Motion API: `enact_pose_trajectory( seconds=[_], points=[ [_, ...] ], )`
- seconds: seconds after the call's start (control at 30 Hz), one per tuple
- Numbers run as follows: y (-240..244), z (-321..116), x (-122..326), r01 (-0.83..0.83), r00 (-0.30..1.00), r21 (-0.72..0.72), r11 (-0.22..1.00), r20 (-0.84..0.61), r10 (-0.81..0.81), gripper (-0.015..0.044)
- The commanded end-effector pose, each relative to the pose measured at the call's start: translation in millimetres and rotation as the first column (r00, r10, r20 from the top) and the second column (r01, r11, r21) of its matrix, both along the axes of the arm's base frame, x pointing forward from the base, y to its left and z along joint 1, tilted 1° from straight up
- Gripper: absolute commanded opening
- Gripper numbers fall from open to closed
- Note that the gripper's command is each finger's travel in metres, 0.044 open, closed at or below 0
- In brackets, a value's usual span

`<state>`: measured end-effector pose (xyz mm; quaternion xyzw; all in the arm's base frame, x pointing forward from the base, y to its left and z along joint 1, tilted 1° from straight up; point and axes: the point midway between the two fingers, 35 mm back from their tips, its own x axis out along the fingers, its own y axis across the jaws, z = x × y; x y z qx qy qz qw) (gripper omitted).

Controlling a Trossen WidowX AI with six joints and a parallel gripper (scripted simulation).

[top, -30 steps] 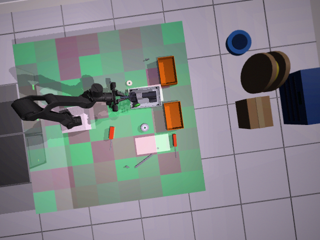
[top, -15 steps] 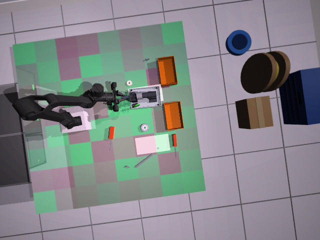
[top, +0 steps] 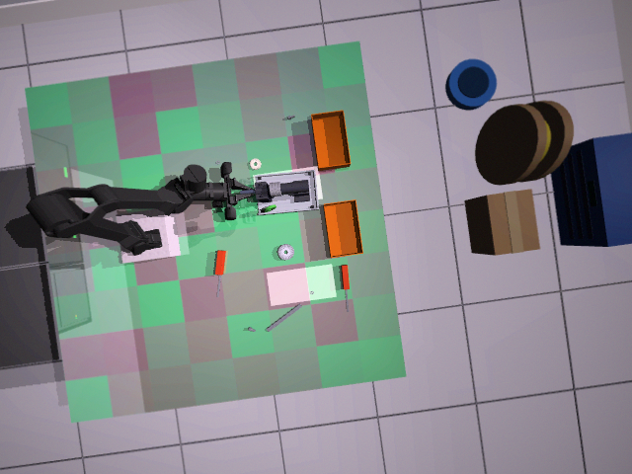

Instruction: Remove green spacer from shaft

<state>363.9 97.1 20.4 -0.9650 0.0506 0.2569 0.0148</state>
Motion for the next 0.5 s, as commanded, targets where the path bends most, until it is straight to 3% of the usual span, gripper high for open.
enact_pose_trajectory(
  seconds=[0.0, 0.47],
  points=[
    [-0.8, 0.6, 3.7, 0.001, 1.0, -0.002, 1.0, 0.002, -0.001, 0.0],
    [-1.4, 0.7, 8.4, 0.001, 1.0, -0.002, 1.0, 0.002, -0.001, 0.0]
  ],
)
